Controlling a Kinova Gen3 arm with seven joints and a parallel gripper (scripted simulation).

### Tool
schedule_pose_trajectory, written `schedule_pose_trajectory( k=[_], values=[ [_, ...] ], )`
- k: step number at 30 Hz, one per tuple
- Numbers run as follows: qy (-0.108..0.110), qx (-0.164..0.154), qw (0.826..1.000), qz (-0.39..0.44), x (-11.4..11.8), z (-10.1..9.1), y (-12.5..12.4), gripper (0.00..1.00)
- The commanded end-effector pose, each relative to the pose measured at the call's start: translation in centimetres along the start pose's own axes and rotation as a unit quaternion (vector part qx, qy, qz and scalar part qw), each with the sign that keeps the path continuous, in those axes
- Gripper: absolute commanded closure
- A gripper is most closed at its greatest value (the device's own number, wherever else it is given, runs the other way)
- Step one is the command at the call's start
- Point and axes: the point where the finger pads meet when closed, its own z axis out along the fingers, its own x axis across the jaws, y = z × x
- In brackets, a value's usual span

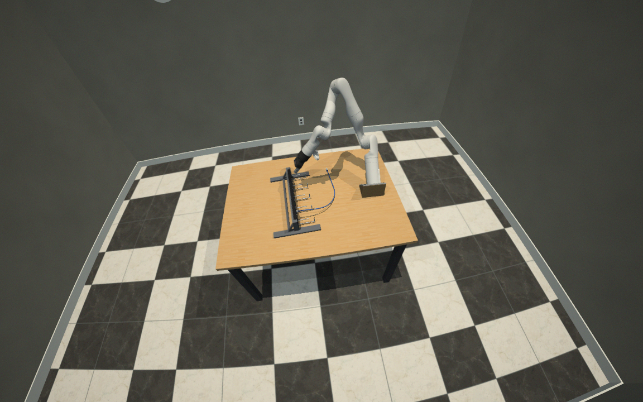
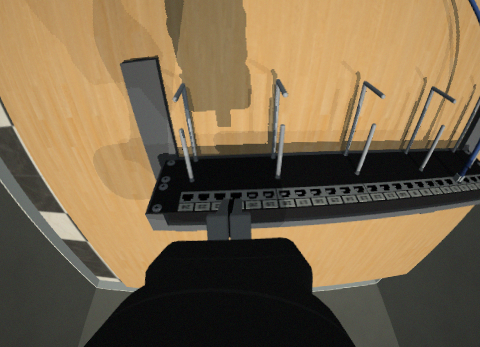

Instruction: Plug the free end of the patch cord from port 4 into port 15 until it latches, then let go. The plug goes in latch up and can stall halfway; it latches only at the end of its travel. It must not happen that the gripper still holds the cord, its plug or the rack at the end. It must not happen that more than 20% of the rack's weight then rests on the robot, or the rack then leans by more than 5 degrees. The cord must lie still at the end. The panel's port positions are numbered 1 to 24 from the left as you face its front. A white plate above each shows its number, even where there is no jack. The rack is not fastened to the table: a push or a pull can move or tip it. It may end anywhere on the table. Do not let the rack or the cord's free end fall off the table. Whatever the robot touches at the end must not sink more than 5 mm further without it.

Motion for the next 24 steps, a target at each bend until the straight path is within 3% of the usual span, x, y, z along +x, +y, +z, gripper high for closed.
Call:
schedule_pose_trajectory(
  k=[1,11,13,24],
  values=[
    [0.002,-0.003,1.0,0.0,0.1,-0.6,0.3,1.0],
    [0.002,-0.003,1.0,0.0,0.1,-4.3,0.2,1.0],
    [0.002,-0.003,1.0,0.0,0.1,-4.3,0.2,1.0],
    [0.002,-0.003,1.0,0.0,0.1,-10.2,0.2,1.0]
  ],
)
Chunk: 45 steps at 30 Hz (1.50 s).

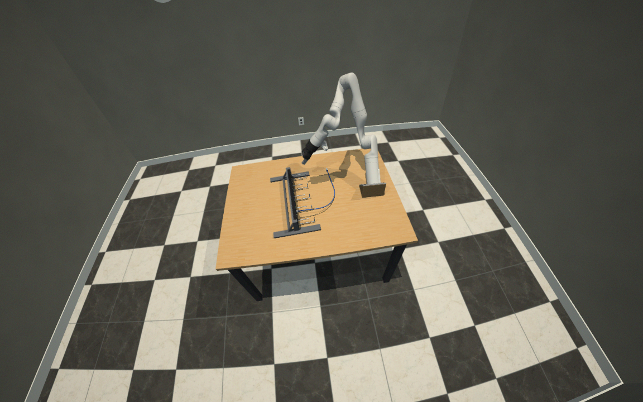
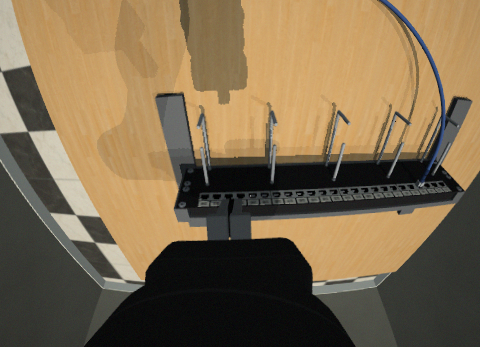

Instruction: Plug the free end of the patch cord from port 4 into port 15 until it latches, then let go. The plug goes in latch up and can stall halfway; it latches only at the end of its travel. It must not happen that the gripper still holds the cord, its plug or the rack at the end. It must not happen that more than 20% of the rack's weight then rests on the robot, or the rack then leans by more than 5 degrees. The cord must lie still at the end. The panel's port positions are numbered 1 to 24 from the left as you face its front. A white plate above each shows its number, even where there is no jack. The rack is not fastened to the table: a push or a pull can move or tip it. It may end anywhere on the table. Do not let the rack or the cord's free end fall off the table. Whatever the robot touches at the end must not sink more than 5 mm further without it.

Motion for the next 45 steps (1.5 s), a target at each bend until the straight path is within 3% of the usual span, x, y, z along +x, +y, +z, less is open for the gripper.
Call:
schedule_pose_trajectory(
  k=[1,12,24,32,35,38,40,45],
  values=[
    [0.009,-0.014,1.0,0.003,0.3,-2.0,0.9,1.0],
    [0.009,-0.014,1.0,0.003,0.3,-4.7,0.9,1.0],
    [0.007,-0.012,1.0,0.01,0.1,-5.0,0.7,1.0],
    [-0.02,0.032,0.992,0.121,-2.3,-4.6,-1.4,1.0],
    [-0.041,0.063,0.977,0.201,-3.8,-4.6,-3.1,1.0],
    [-0.069,0.098,0.949,0.292,-5.4,-4.7,-5.1,1.0],
    [-0.069,0.098,0.949,0.292,-5.4,-4.7,-5.1,1.0],
    [-0.121,0.157,0.874,0.443,-7.4,-5.4,-8.8,1.0]
  ],
)
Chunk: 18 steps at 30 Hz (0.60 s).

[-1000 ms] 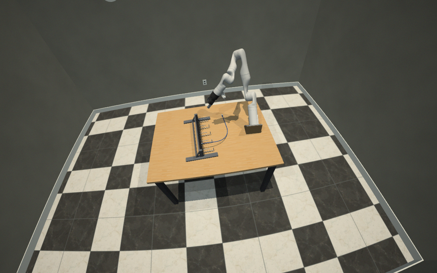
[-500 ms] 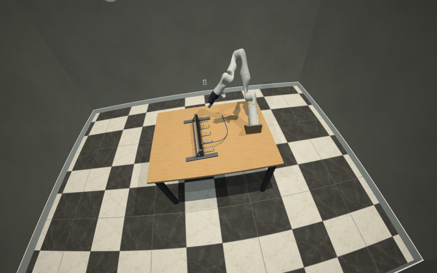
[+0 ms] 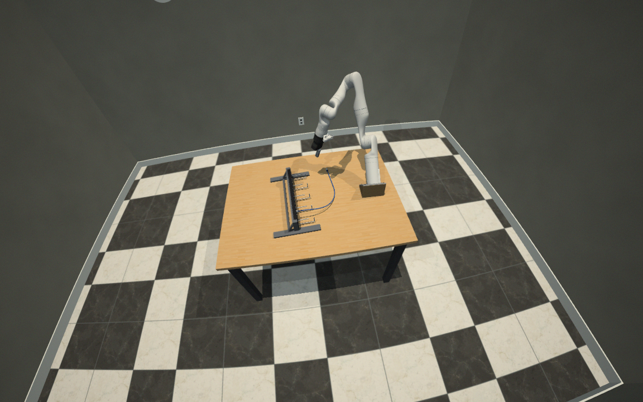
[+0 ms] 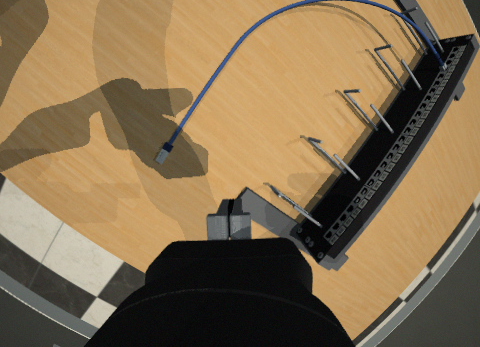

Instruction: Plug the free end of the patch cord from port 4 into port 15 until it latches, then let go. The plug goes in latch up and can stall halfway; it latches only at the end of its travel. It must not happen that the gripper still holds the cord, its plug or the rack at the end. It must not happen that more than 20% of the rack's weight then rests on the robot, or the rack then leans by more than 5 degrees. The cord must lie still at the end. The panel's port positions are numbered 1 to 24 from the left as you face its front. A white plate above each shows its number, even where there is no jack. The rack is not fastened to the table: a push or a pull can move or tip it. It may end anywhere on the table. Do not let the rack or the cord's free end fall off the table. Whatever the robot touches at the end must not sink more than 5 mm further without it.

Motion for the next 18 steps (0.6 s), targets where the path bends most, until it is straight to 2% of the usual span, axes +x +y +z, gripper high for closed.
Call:
schedule_pose_trajectory(
  k=[1,6,10,18],
  values=[
    [-0.023,0.023,0.997,0.071,-1.7,0.2,0.0,1.0],
    [-0.077,0.068,0.974,0.204,-4.5,0.2,-1.4,1.0],
    [-0.107,0.09,0.953,0.27,-5.9,0.0,-2.2,1.0],
    [-0.124,0.101,0.939,0.304,-6.5,-0.2,-2.7,1.0]
  ],
)
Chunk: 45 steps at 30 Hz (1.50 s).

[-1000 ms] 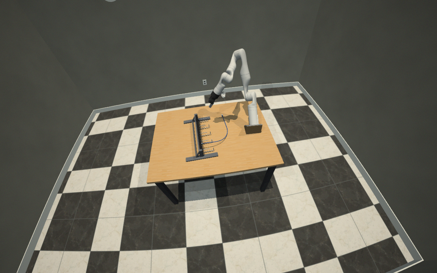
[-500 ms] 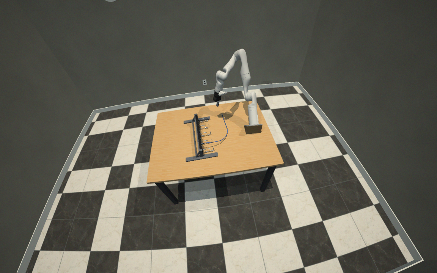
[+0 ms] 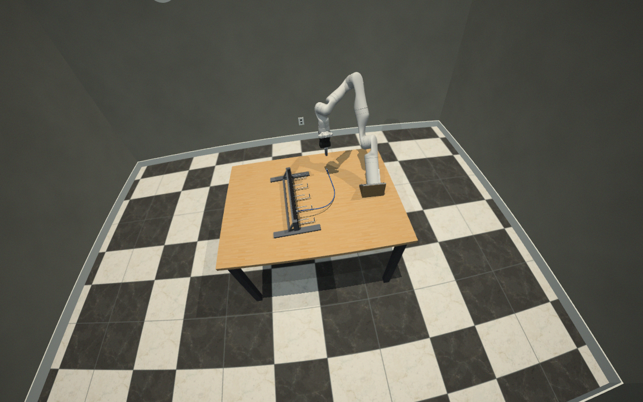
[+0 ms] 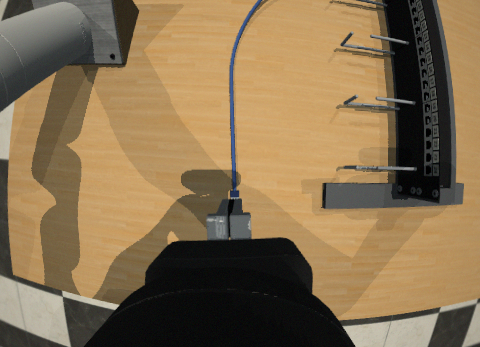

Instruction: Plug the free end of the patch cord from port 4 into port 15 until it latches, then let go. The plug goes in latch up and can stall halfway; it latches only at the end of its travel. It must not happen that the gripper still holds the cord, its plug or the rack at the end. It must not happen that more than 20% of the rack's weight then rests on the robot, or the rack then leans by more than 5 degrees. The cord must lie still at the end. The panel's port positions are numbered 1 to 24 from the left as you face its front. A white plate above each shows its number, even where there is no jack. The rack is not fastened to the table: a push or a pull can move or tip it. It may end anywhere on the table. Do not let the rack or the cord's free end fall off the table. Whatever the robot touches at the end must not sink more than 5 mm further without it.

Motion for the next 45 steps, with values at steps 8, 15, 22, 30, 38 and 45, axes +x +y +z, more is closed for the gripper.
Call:
schedule_pose_trajectory(
  k=[8,15,22,30,38,45],
  values=[
    [0.0,0.002,1.0,0.004,0.0,-0.1,0.0,1.0],
    [0.0,0.002,1.0,0.004,0.0,0.0,0.0,1.0],
    [0.0,0.002,1.0,0.004,0.0,0.0,0.0,1.0],
    [0.0,0.002,1.0,0.004,0.0,0.0,0.0,1.0],
    [0.0,0.002,1.0,0.004,0.0,0.0,0.0,1.0],
    [0.0,0.0,1.0,0.005,0.2,2.5,0.4,1.0]
  ],
)
